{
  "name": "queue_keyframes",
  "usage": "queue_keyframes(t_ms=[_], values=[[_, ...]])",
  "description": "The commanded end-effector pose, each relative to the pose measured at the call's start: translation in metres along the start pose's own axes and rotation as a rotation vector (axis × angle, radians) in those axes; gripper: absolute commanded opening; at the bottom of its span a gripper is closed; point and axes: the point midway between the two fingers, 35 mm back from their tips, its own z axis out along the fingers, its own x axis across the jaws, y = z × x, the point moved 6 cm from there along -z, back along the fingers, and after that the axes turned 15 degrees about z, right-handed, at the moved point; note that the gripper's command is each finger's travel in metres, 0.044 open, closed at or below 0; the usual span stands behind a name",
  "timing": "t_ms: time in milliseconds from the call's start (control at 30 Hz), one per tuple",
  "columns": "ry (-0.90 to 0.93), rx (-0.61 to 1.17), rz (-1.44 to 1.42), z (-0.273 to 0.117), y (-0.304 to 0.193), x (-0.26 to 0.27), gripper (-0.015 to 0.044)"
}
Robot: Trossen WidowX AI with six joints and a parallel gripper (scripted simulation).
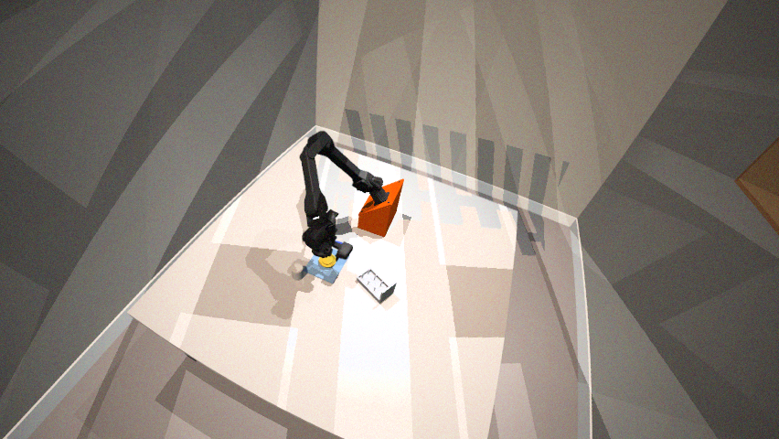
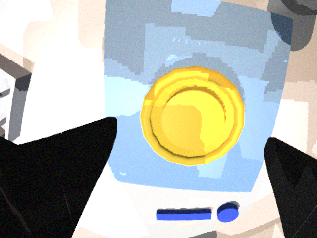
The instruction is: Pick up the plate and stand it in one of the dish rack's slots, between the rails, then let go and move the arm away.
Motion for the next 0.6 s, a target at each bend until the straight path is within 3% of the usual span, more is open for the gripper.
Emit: queue_keyframes(t_ms=[0,567], values=[[-0.002,0.010,-0.014,0.010,-0.002,0.001,0.0400],[-0.005,0.009,-0.014,0.037,-0.003,-0.002,0.0400]])
